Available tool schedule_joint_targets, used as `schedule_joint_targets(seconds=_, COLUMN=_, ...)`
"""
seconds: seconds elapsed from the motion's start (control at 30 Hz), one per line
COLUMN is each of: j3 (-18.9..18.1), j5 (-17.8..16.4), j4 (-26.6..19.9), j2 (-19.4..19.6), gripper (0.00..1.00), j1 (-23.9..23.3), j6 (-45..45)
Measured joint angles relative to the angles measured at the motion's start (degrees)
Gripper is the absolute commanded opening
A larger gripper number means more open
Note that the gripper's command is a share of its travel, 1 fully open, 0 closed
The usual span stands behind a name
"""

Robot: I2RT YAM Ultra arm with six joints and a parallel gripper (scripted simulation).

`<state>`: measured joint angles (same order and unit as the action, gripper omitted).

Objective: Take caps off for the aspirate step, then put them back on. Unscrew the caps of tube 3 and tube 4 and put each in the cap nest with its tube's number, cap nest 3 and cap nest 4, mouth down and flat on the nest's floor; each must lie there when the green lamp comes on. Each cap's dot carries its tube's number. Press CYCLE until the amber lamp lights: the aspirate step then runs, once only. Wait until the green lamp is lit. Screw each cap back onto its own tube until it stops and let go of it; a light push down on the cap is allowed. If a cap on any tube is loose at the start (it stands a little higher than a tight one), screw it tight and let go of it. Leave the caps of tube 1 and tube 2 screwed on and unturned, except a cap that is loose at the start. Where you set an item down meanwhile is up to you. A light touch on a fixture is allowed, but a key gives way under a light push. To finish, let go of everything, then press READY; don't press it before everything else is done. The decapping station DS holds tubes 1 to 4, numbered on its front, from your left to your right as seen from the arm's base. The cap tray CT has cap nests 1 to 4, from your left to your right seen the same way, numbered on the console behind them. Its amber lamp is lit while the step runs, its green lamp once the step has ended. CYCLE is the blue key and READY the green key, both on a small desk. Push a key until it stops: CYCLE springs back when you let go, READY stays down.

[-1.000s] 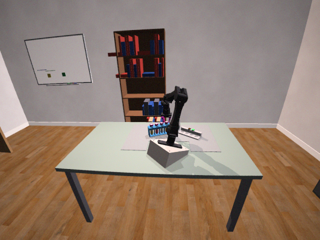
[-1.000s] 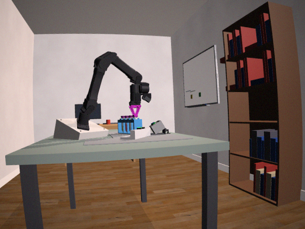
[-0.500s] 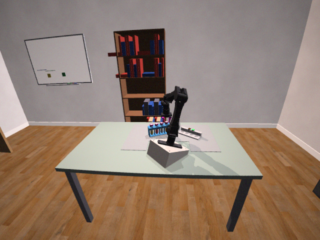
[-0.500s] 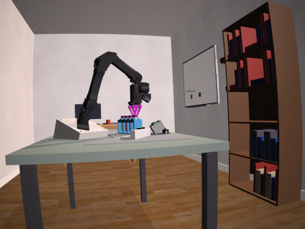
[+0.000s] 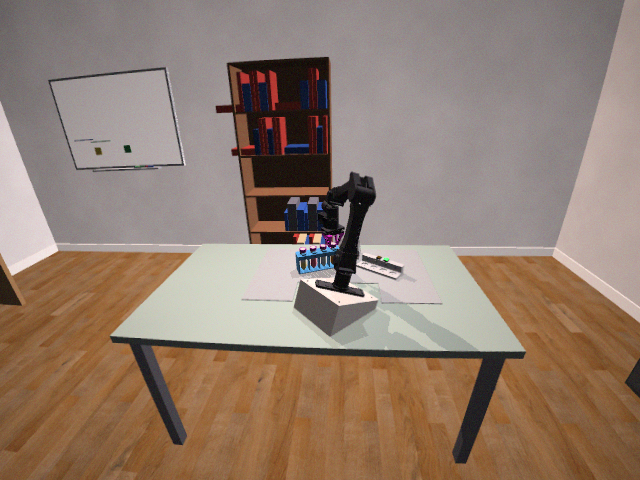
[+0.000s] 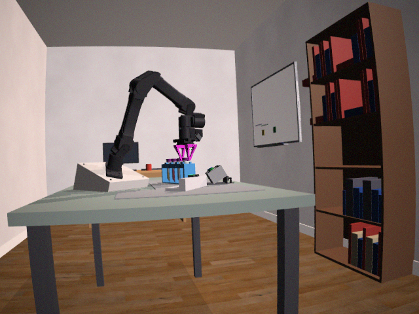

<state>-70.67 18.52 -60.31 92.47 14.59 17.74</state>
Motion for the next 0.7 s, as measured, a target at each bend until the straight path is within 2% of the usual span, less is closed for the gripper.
schedule_joint_targets(seconds=0.7, j3=0.00, j5=0.02, j4=-0.02, j2=0.00, gripper=0.49, j1=-0.02, j6=42.53)
